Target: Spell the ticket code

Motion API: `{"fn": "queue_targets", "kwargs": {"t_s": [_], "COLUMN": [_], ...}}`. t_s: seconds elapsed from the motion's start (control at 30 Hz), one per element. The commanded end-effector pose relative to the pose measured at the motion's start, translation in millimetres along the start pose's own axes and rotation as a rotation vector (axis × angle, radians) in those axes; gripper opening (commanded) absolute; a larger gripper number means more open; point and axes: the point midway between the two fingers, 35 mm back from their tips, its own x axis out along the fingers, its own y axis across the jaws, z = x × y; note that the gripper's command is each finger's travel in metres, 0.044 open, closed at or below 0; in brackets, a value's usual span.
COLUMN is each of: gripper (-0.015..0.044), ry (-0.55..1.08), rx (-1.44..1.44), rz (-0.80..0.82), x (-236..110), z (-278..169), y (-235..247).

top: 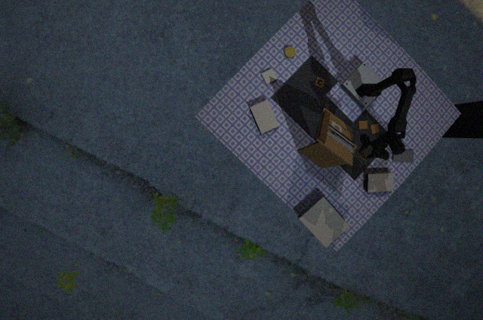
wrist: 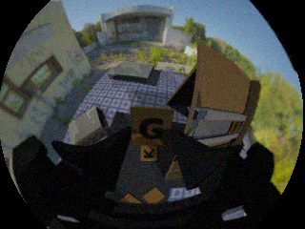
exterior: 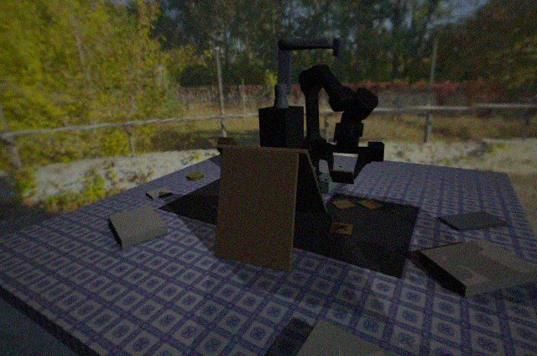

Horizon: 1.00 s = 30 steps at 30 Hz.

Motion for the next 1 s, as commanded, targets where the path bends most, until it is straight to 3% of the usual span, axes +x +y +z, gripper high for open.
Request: {"fn": "queue_targets", "kwargs": {"t_s": [0.0, 0.97], "gripper": [0.0000, 0.0000], "ry": [0.006, 0.006], "rx": [-0.004, -0.006], "rz": [0.002, 0.001], "x": [1, 1], "z": [-3, -3], "y": [-3, -18]}}
